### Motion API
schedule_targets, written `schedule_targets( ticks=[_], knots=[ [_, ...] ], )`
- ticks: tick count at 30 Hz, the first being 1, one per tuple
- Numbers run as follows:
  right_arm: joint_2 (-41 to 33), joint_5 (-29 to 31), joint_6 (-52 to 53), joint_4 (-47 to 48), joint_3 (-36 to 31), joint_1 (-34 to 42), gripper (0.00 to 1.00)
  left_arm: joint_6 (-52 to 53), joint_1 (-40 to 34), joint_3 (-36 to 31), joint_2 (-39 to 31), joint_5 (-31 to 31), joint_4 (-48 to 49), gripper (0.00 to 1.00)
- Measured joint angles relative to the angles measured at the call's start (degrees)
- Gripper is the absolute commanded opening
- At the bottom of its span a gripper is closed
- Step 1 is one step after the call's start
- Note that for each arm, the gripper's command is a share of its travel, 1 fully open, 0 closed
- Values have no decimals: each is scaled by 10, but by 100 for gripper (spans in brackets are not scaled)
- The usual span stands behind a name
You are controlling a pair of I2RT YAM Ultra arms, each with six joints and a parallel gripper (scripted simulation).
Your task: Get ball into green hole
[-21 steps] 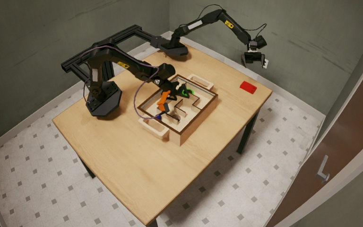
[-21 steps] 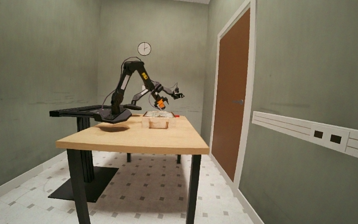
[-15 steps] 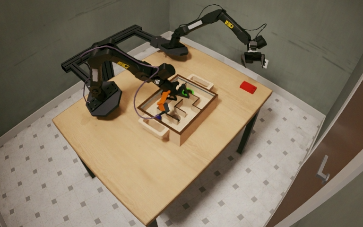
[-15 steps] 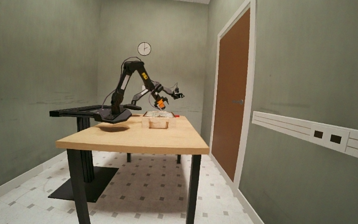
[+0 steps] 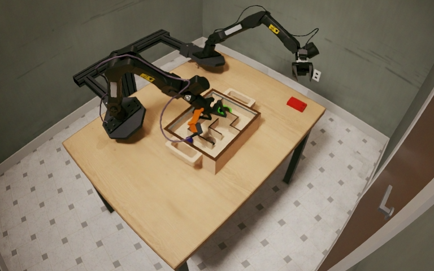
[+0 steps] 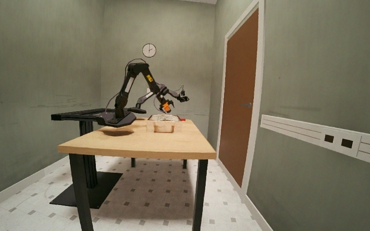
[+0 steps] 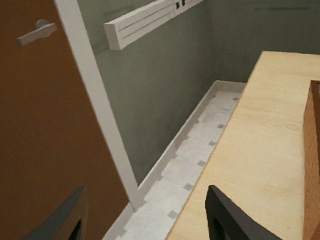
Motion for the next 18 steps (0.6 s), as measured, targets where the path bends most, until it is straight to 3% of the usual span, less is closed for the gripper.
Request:
schedule_targets(
  ticks=[13, 14, 18],
  knots=[
    [0, 0, 0, 0, 0, 0, 100, 0, 0, 0, 0, 0, 0, 36],
    [0, 0, 0, 0, 0, 0, 36, 0, 0, 0, 0, 0, 0, 36],
    [0, 0, 0, 0, 0, 0, 36, 0, 0, 0, 0, 0, 0, 36]
  ],
)
